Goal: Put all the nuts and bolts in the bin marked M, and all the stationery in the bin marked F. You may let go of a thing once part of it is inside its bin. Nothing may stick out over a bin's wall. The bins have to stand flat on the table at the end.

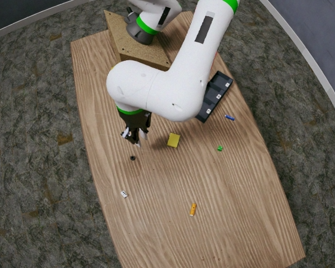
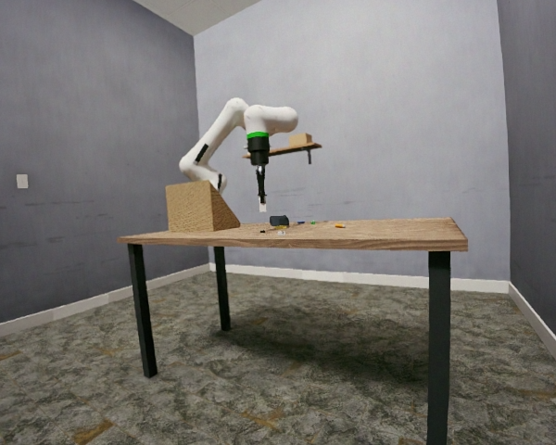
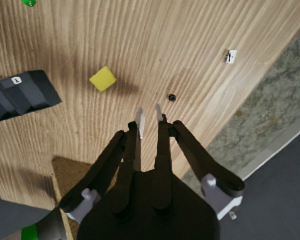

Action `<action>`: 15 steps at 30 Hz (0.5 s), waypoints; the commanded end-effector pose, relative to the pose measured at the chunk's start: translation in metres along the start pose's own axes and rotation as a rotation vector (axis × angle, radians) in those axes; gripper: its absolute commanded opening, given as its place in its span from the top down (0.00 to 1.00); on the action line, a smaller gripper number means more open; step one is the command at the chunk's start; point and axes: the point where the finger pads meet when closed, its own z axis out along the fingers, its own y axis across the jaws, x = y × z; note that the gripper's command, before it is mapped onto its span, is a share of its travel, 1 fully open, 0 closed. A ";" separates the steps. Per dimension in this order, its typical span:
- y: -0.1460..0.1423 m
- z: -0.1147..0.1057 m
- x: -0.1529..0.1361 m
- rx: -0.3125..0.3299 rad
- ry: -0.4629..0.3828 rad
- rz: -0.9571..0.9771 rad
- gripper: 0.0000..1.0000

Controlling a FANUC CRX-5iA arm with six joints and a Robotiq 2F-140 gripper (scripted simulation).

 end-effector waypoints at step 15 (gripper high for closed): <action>0.067 0.013 -0.007 0.005 -0.001 0.000 0.73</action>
